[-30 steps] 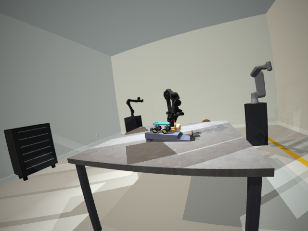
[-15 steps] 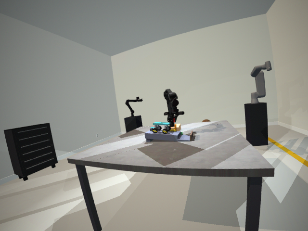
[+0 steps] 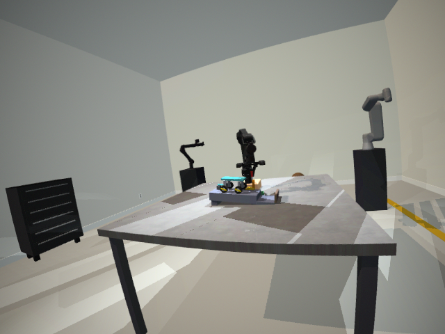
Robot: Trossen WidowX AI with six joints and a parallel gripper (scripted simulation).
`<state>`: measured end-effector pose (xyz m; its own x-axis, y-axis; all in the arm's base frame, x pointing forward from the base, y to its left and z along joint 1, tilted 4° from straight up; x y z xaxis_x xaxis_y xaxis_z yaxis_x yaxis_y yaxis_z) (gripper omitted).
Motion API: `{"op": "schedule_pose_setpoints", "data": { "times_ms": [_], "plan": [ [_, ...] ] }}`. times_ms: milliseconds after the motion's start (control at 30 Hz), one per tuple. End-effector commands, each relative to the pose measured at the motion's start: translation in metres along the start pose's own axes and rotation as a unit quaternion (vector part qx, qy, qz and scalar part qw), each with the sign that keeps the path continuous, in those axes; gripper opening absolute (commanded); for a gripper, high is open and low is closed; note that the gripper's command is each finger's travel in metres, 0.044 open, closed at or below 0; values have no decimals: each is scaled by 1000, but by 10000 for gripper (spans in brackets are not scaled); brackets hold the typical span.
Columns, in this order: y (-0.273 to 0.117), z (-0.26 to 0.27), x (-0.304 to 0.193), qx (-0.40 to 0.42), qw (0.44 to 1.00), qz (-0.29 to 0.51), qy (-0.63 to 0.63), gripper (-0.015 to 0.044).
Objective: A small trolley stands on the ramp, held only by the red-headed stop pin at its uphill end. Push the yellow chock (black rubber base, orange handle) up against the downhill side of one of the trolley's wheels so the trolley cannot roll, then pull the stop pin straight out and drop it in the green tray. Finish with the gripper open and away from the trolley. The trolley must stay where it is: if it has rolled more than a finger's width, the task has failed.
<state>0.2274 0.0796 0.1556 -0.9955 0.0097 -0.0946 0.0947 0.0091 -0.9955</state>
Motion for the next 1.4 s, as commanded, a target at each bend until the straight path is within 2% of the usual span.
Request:
{"op": "schedule_pose_setpoints", "data": {
  "times_ms": [0, 400, 767, 1067, 1233, 1367],
  "plan": [
    [4, -1, 6, -2, 1000, -1, -6, 0],
    [20, -1, 27, -4, 1000, -3, -8, 0],
    [51, -9, 27, -86, 996, -10, -8, 0],
    [80, -25, 29, -89, 996, -10, -8, 0],
    [83, -27, 30, -89, 996, -10, -8, 0],
    [83, -26, 29, -89, 996, -10, -8, 105]
  ]
}}
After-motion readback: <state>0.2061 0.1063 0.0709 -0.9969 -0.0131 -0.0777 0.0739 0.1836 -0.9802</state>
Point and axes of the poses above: the point midway between the two fingers, 35 mm back from their tips, its own y axis out along the fingers, its own z axis across the jaws, x = y × z, the point moved 2 cm from there along -y, back along the fingers, and after that the axes turned 6 degrees about y, right-handed, at the moved point
